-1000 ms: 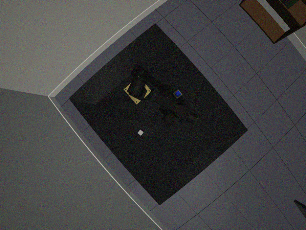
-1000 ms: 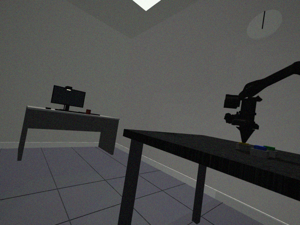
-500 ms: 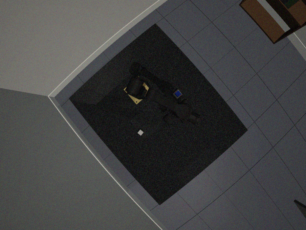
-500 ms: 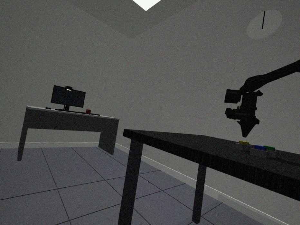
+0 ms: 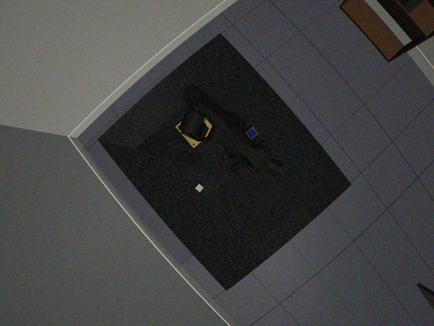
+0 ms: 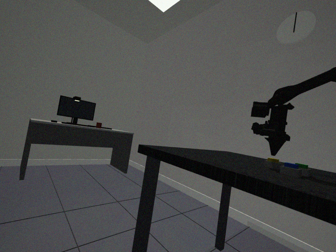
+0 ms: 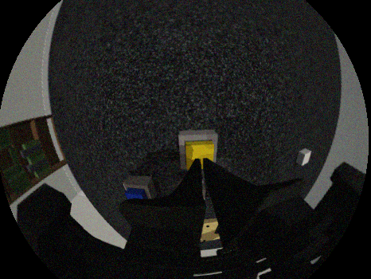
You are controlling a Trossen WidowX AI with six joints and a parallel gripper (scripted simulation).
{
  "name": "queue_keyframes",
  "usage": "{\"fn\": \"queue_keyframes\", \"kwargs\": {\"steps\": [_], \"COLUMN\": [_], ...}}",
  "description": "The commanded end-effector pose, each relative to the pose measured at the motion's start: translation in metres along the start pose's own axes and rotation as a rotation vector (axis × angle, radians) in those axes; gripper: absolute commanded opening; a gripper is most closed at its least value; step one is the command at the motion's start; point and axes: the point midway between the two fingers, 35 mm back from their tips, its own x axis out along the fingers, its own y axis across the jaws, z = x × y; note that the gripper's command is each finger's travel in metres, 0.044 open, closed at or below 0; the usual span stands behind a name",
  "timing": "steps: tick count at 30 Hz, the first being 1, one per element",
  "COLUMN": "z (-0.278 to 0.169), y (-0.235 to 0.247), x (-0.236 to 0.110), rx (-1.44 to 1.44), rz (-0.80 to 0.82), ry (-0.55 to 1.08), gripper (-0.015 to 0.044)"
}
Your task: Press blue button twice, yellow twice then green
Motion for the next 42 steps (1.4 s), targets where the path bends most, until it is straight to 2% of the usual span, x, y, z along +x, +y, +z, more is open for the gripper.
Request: {"fn": "queue_keyframes", "kwargs": {"steps": [1, 8, 30, 34, 39, 42], "z": [-0.002, -0.002, -0.002, -0.002, -0.002, 0.0], "y": [-0.001, -0.001, -0.001, -0.001, -0.001, 0.0], "x": [0.009, 0.019, 0.019, -0.011, -0.015, -0.044], "rx": [0.0, 0.0, 0.0, 0.0, 0.0, 0.0], "rz": [-0.003, -0.003, -0.003, -0.003, -0.003, -0.003], "ry": [0.007, 0.007, 0.007, 0.007, 0.007, 0.007], "gripper": [0.002, 0.002, 0.002, 0.002, 0.002, 0.002]}}
